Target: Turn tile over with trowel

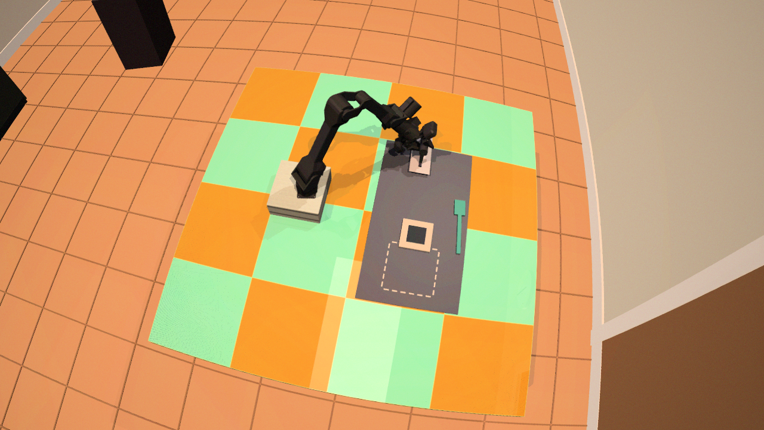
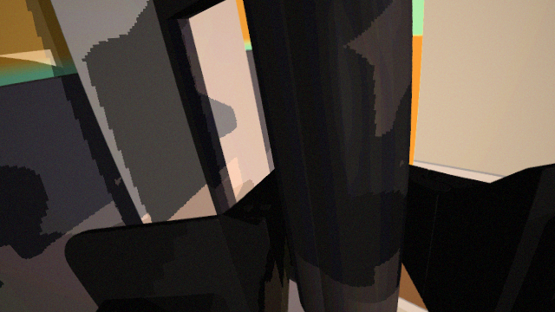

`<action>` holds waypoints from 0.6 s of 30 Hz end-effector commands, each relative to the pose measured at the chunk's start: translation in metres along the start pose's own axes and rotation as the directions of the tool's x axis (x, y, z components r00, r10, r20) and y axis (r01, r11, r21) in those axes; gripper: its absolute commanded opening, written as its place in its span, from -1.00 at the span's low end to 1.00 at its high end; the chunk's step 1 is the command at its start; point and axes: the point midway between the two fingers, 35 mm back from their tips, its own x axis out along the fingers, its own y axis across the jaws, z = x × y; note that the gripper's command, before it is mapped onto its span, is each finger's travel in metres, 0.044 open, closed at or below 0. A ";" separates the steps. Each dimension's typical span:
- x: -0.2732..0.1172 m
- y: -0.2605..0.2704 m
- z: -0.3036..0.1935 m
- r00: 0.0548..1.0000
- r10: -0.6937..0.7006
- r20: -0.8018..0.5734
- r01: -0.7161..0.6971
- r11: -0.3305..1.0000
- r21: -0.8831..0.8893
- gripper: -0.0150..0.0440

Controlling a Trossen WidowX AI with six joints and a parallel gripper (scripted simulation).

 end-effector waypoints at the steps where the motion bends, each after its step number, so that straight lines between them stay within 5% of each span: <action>1: -0.020 -0.029 0.003 0.999 -0.028 0.014 0.028 0.999 0.021 -0.49; 18: -0.012 -0.041 -0.042 1.000 -0.009 0.022 0.008 0.999 0.042 -0.49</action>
